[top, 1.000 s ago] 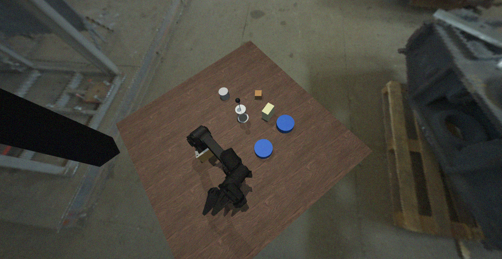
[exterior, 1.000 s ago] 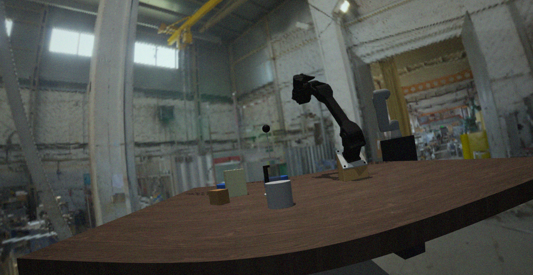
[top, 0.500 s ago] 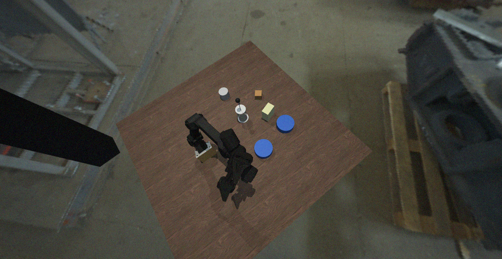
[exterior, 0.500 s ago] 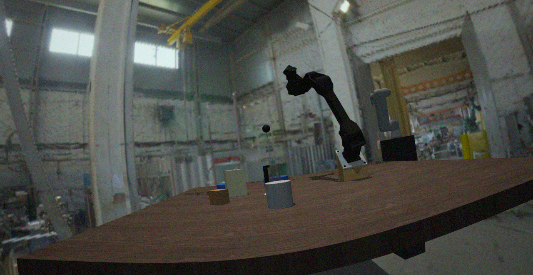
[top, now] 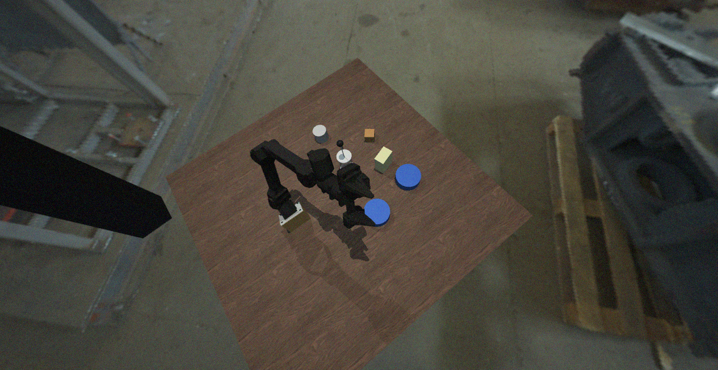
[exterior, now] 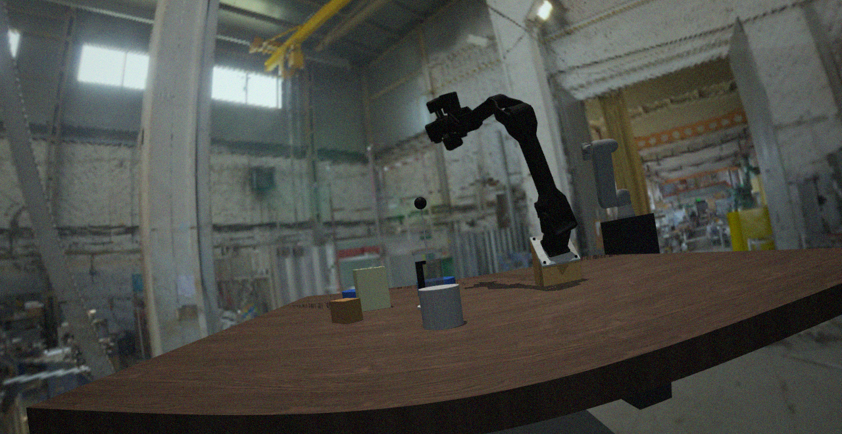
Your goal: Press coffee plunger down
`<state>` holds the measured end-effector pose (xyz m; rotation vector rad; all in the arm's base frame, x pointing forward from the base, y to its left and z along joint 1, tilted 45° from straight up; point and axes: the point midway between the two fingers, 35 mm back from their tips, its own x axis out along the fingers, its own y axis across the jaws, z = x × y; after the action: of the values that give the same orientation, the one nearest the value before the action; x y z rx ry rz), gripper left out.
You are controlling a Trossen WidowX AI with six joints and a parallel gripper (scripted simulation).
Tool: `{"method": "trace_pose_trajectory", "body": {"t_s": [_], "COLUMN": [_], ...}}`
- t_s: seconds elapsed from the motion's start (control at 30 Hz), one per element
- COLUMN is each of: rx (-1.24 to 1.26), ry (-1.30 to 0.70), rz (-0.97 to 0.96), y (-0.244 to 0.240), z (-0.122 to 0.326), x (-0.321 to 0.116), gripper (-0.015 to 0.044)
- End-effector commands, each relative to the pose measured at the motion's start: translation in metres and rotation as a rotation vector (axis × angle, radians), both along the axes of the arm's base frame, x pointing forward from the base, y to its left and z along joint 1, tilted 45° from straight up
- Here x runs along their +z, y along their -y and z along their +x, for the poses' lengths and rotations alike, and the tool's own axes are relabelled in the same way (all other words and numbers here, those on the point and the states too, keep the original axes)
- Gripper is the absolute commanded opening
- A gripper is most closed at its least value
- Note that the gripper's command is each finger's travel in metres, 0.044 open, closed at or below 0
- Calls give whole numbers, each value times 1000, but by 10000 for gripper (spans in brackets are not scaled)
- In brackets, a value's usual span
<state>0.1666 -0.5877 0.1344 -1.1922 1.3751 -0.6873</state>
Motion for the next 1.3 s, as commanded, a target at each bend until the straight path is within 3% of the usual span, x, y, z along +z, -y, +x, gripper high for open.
{"method": "trace_pose_trajectory", "body": {"t_s": [0.0,0.33,0.8,0.97,1.27], "rx": [171,298,134,105,120], "ry": [313,752,1163,1171,1170], "rz": [267,834,1905,1990,1996], "y": [-64,-195,-402,-419,-458], "z": [48,97,104,104,111], "x": [2,18,83,86,48], "gripper": [440,440,440,440,440]}}
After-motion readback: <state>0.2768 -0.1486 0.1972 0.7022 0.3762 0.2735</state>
